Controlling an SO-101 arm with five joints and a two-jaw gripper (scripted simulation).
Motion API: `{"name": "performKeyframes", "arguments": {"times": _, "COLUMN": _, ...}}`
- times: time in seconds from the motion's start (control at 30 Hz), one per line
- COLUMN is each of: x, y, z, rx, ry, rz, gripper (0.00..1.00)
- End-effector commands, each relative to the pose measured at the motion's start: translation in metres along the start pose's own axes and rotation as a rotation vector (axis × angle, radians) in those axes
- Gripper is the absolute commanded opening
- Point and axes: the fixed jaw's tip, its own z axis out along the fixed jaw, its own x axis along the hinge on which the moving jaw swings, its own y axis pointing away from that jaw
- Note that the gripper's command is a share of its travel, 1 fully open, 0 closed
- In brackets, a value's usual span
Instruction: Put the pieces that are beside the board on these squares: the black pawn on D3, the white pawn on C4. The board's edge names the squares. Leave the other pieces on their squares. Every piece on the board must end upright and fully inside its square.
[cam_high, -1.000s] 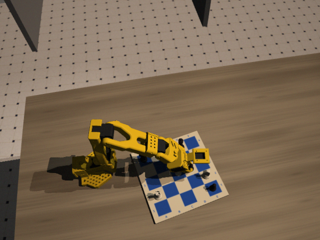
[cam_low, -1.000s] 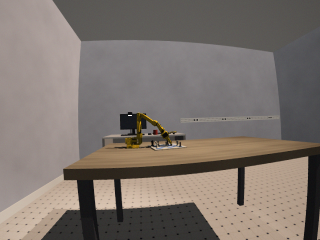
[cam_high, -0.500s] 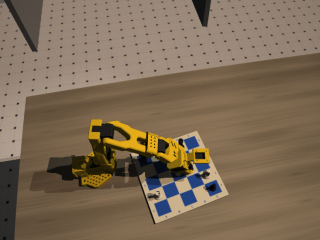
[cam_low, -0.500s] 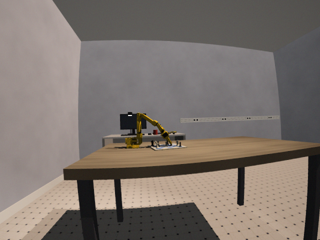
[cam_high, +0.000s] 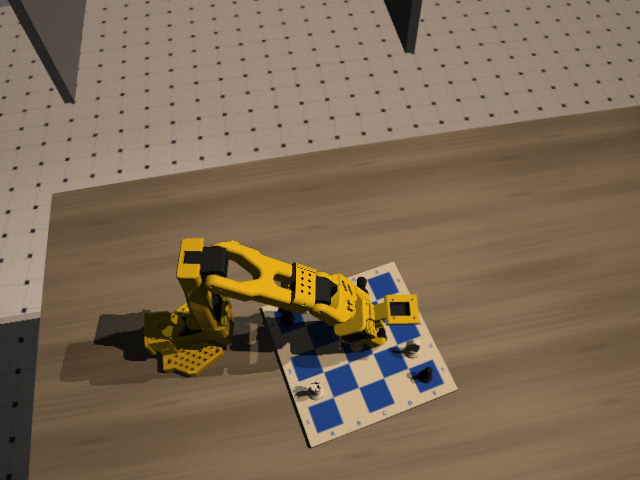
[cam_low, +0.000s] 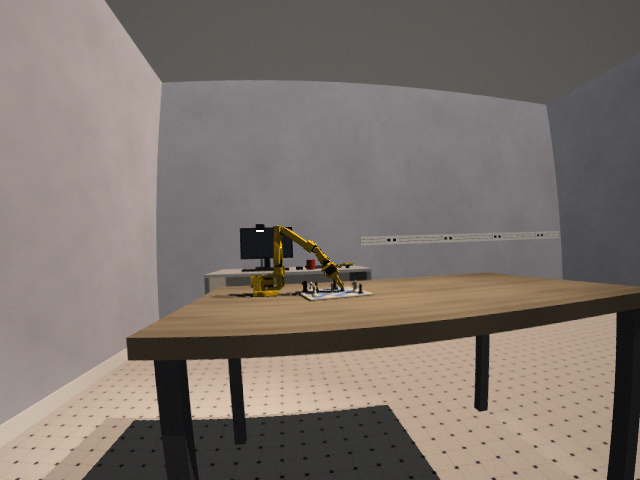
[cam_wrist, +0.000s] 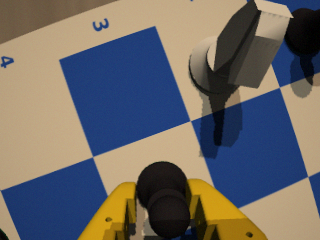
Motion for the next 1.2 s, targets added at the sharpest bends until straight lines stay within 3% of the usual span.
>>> {"name": "performKeyframes", "arguments": {"times": 0.0, "x": 0.0066, "y": 0.0022, "z": 0.0027, "rx": -0.005, "ry": 0.023, "rz": 0.005, "gripper": 0.09}}
{"name": "performKeyframes", "arguments": {"times": 1.17, "x": 0.0054, "y": -0.0004, "z": 0.0003, "rx": 0.0, "ry": 0.023, "rz": 0.013, "gripper": 0.09}}
